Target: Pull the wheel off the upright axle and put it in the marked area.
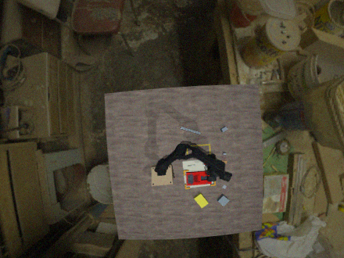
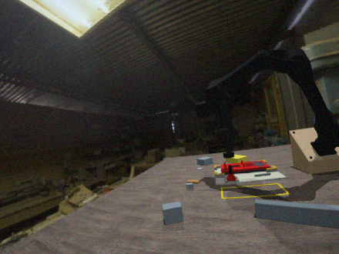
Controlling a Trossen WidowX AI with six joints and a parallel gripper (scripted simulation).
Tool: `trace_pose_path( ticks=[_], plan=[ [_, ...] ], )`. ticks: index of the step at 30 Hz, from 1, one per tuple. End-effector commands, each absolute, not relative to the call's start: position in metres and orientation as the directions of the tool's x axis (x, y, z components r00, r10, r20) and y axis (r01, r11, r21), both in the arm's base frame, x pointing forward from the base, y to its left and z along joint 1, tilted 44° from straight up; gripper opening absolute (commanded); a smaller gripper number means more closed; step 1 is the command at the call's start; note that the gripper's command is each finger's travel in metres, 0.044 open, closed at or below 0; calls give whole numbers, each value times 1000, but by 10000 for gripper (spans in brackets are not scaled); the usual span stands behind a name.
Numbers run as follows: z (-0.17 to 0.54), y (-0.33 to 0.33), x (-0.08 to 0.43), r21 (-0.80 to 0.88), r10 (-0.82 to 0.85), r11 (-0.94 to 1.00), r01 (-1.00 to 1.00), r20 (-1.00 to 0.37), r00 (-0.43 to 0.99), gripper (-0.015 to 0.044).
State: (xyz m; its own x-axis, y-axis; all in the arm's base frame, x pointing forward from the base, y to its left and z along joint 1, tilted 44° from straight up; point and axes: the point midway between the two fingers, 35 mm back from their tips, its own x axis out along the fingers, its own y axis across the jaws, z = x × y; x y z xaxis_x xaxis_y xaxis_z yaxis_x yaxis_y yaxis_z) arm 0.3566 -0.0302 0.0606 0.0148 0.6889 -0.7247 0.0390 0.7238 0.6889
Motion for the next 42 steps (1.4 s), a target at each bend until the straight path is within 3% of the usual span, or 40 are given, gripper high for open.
trace_pose_path(
  ticks=[1, 31, 42],
  plan=[
    [66, -24, 354, 689, 689, 724, 40, -725, 12, 0],
    [133, 39, 309, 689, 689, 724, 34, -725, 10, 0],
    [125, 48, 308, 689, 689, 724, 34, -725, 10, 0]
  ],
)
